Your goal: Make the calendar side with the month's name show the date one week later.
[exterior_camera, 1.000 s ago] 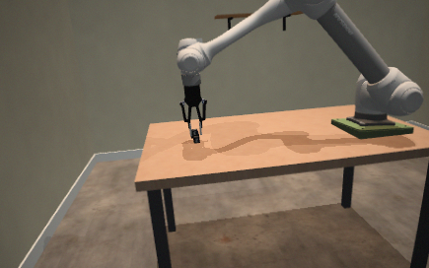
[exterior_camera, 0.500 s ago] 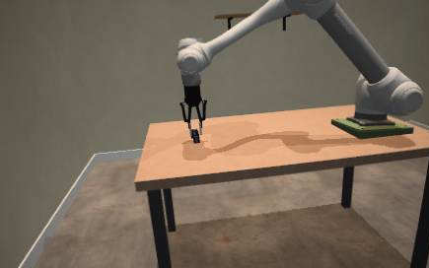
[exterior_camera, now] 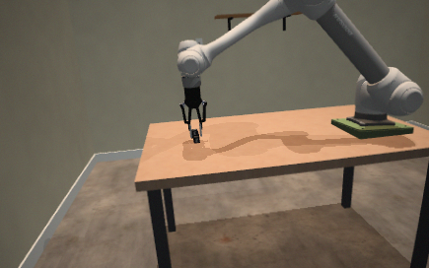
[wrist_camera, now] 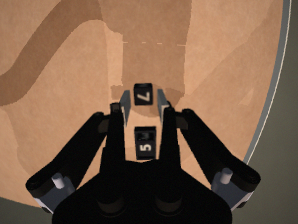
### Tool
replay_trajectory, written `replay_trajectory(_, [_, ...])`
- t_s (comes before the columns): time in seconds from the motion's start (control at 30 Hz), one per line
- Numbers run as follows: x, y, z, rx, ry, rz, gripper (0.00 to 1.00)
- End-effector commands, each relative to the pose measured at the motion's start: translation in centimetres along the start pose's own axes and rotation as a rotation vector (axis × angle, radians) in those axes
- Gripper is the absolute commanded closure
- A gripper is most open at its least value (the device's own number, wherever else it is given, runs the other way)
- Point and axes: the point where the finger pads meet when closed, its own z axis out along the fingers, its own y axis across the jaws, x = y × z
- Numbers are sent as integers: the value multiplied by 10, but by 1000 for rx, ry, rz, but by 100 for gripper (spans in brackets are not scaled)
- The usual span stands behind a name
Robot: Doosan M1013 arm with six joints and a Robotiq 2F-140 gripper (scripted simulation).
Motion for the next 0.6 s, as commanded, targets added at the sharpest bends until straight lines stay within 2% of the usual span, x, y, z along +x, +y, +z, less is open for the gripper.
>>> replay_trajectory(0.0, [0,0,4,0,0,0,65])
replay_trajectory(0.57, [0,0,20,0,0,0,65])
